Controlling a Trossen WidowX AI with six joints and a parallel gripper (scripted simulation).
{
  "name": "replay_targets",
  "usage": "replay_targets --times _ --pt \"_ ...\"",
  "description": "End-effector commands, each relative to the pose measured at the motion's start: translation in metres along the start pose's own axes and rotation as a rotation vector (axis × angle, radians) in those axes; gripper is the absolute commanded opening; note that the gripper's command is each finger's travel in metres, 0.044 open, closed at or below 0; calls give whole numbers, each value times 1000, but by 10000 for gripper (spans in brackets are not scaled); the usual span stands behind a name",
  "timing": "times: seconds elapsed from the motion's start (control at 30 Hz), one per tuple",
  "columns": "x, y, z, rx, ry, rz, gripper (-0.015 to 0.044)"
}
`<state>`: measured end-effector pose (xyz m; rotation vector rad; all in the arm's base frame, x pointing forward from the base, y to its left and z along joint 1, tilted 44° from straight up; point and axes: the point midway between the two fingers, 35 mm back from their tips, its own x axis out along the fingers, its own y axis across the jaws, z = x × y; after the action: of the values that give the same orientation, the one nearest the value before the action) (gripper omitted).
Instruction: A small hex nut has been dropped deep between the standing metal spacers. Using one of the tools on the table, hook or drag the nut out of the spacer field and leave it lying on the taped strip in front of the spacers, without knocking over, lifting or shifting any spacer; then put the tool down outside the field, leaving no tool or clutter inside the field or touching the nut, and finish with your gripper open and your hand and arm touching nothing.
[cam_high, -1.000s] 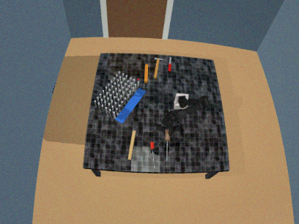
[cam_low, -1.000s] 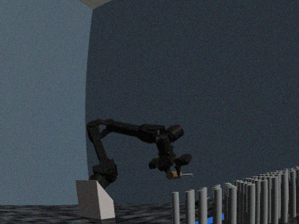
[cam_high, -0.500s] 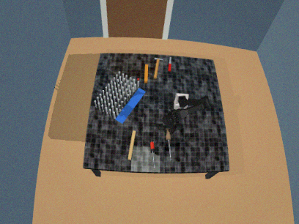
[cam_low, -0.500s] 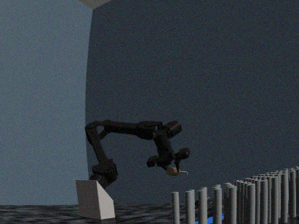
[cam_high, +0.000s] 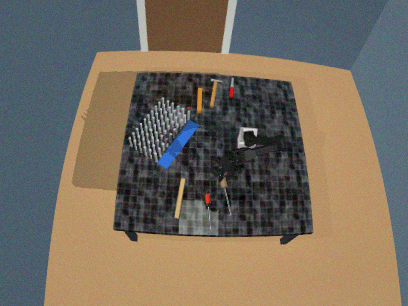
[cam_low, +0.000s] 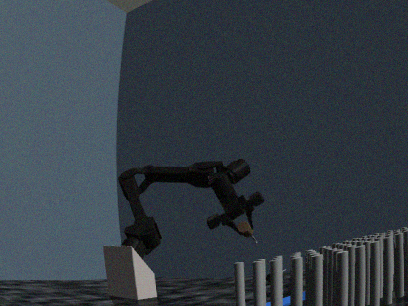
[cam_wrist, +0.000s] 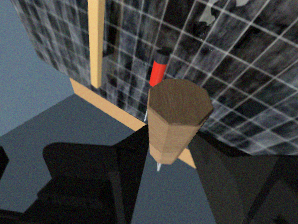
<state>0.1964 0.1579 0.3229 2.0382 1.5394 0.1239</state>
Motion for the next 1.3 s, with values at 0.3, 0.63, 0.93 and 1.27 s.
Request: replay_targets --times 0.3,0.63,0.93,1.27 --pt "-14 20 17 -178 -77 82 0" --pt "-18 28 33 -404 -145 93 0" --pt "-20 33 49 -672 -217 71 0" --pt "-23 38 68 -968 -294 21 0"
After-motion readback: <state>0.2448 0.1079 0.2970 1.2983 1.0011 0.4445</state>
